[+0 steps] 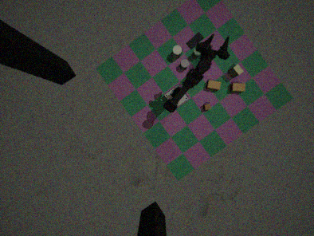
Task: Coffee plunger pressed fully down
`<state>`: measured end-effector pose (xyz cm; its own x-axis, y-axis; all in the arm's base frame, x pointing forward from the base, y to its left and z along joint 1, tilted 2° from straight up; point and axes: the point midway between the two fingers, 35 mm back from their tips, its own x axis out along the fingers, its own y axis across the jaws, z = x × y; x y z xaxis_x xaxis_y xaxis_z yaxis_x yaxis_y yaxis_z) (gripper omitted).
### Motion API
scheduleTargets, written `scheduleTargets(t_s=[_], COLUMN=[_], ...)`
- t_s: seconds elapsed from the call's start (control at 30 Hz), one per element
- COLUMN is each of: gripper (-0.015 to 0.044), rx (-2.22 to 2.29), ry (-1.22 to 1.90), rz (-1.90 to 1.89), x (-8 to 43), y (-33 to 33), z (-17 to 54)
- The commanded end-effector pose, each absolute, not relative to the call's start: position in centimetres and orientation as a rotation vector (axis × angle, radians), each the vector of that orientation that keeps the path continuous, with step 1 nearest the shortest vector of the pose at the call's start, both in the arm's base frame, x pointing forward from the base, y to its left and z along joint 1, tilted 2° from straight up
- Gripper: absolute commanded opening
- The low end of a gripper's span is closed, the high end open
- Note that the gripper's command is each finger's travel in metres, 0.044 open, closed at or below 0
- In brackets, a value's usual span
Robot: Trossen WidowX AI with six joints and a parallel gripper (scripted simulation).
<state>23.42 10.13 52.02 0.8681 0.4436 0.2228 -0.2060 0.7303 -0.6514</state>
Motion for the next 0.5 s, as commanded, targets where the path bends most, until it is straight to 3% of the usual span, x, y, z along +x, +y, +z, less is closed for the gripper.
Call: scheduleTargets(t_s=[0.0, 0.3, 0.47], gripper=[0.044, 0.044, 0.044], rx=[-0.425, -0.109, -0.084], ry=[-0.028, 0.484, 0.524], rz=[0.389, 0.254, 0.23], x=[24.7, 23.9, 23.8], y=[9.3, 6.9, 6.5], z=[44.2, 32.3, 30.4])
